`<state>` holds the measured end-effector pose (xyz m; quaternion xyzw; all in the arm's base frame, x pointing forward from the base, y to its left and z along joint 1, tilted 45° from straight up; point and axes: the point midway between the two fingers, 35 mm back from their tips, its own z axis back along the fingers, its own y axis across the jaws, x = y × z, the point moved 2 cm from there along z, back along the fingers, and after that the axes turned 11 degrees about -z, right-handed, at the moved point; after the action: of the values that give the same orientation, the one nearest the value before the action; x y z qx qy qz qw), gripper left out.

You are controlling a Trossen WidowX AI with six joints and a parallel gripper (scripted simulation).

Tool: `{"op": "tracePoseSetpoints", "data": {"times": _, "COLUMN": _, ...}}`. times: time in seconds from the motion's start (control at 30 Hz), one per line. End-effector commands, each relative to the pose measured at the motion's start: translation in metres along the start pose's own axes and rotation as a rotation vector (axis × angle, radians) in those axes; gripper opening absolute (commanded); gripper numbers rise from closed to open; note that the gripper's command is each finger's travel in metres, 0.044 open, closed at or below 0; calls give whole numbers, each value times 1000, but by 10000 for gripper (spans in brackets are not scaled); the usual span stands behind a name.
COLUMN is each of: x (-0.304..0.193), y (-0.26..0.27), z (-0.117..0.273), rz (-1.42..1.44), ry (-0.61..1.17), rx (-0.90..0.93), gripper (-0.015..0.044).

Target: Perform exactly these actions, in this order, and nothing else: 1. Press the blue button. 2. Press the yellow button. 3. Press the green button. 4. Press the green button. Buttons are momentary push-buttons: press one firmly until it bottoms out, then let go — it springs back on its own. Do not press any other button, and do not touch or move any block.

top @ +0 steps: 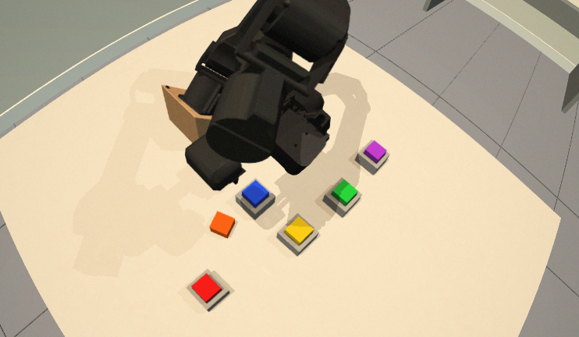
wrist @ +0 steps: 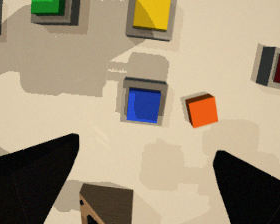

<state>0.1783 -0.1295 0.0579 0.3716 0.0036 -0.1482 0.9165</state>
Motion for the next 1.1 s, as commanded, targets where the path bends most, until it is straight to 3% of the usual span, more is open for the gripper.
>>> {"op": "tracePoseSetpoints", "data": {"times": 0.0, "x": 0, "y": 1, "z": -18, "rz": 2, "ry": 4, "rx": 14, "gripper": 321}}
{"op": "tracePoseSetpoints", "data": {"times": 0.13, "x": -1, "y": 2, "z": -60, "rz": 3, "ry": 4, "rx": 16, "gripper": 216}}
{"op": "tracePoseSetpoints", "data": {"times": 0.4, "x": -2, "y": 3, "z": -62, "rz": 3, "ry": 4, "rx": 16, "gripper": 20}}
{"op": "tracePoseSetpoints", "data": {"times": 1.07, "x": -1, "y": 3, "z": -76, "rz": 3, "ry": 4, "rx": 16, "gripper": 20}}
